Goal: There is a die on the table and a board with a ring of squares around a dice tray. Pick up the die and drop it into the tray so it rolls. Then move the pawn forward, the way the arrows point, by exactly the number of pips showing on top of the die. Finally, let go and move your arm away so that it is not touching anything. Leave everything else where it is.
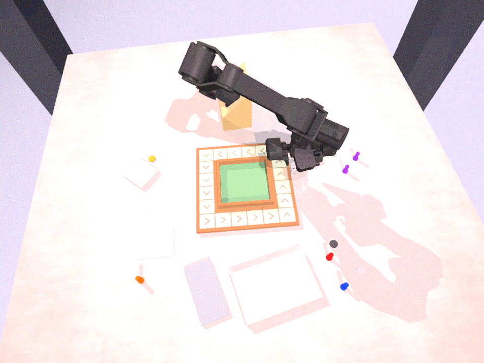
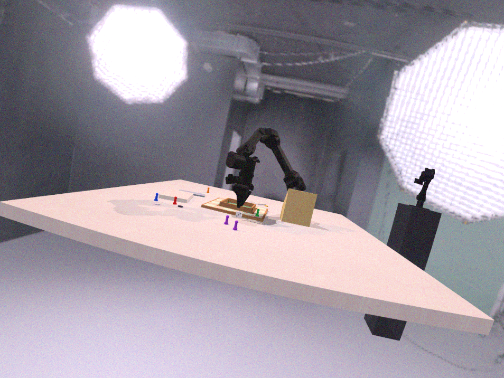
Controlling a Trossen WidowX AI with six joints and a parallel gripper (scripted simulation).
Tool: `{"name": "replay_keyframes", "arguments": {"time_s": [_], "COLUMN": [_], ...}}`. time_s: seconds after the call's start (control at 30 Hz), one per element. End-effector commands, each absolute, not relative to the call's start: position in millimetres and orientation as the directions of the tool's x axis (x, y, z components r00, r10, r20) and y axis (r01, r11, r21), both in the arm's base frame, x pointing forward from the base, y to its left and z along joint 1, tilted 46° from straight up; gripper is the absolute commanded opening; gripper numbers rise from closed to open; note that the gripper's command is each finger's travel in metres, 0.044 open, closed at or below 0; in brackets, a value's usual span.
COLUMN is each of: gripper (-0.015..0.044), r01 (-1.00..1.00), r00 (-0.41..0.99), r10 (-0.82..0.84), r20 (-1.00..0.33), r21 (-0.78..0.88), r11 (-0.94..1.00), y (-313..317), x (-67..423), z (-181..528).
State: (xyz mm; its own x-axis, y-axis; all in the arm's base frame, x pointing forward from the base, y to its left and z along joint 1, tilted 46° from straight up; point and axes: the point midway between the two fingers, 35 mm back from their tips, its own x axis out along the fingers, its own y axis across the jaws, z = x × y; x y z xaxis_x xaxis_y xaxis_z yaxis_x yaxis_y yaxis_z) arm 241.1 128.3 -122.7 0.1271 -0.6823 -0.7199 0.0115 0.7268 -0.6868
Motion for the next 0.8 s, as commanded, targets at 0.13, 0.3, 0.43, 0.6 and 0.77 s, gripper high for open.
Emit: {"name": "replay_keyframes", "arguments": {"time_s": [0.13, 0.3, 0.43, 0.6, 0.77], "gripper": [0.0275, 0.0275, 0.0275, 0.0275, 0.0275], "r01": [-0.001, 0.0, 0.0, 0.0, 0.0], "r00": [0.121, 0.121, 0.122, 0.122, 0.122], "r10": [-0.693, -0.693, -0.693, -0.694, -0.694], "r20": [-0.711, -0.711, -0.71, -0.71, -0.71], "r21": [-0.698, -0.698, -0.698, -0.699, -0.699], "r11": [0.716, 0.716, 0.716, 0.715, 0.715], "y": [118, 113, 108, 102, 100], "x": [239, 240, 241, 242, 242], "z": [-131, -137, -141, -147, -148]}}
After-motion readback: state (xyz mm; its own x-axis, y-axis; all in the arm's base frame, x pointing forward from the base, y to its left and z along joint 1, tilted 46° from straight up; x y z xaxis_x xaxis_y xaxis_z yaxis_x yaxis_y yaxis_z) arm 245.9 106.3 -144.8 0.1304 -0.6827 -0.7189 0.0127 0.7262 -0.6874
